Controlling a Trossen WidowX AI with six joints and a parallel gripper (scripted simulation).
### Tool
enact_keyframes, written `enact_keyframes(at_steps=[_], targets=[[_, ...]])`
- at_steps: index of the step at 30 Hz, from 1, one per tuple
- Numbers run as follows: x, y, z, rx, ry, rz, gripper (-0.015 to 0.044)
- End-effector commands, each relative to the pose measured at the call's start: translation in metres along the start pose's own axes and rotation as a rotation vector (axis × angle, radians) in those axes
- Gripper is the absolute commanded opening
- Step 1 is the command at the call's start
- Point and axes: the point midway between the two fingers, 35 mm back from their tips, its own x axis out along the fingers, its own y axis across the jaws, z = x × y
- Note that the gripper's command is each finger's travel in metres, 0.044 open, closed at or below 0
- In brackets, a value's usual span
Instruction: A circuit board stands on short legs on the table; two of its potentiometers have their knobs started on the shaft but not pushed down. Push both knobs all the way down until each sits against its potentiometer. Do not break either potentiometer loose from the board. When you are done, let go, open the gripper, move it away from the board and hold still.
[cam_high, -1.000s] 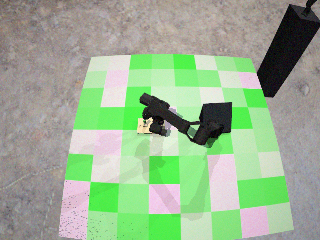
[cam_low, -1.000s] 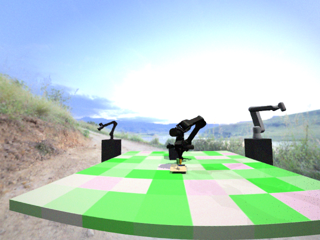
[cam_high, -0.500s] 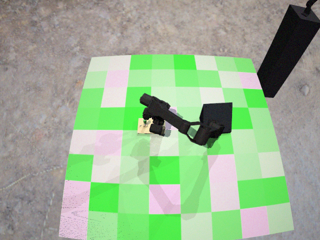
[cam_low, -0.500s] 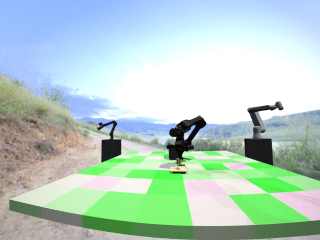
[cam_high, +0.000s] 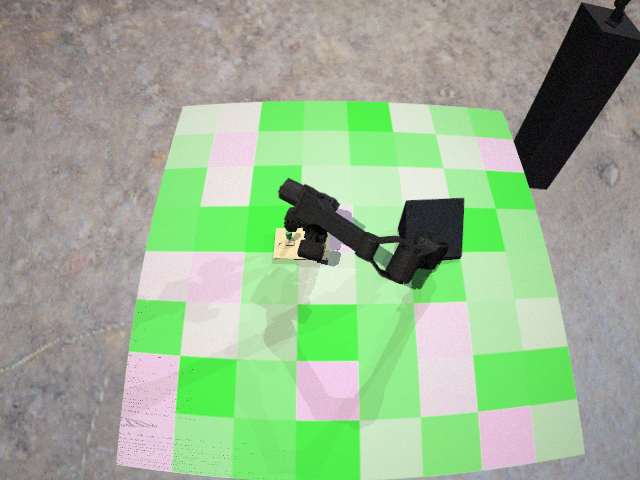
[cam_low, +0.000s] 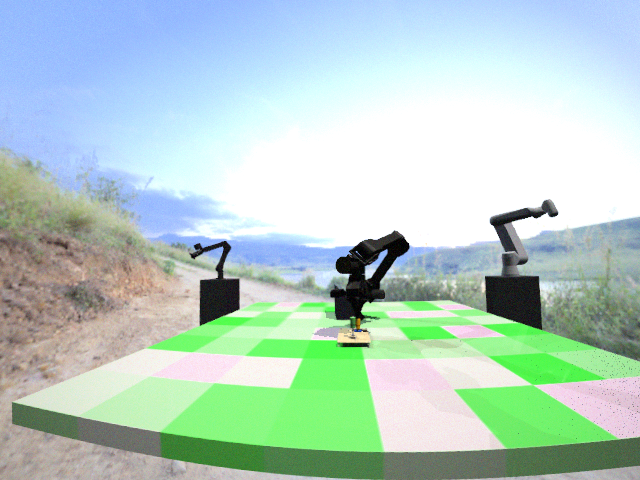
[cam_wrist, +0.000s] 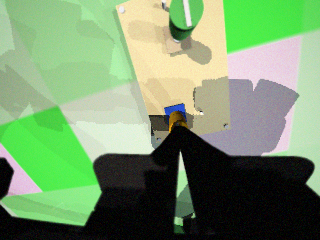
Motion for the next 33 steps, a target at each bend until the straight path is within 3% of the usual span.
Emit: enact_keyframes(at_steps=[1,32,33], targets=[[0.017,0.003,0.002,-0.020,0.028,0.005,0.0000],[-0.022,0.003,0.003,-0.019,0.028,0.003,0.0000],[-0.017,0.003,0.003,-0.016,0.029,0.006,0.0026]])
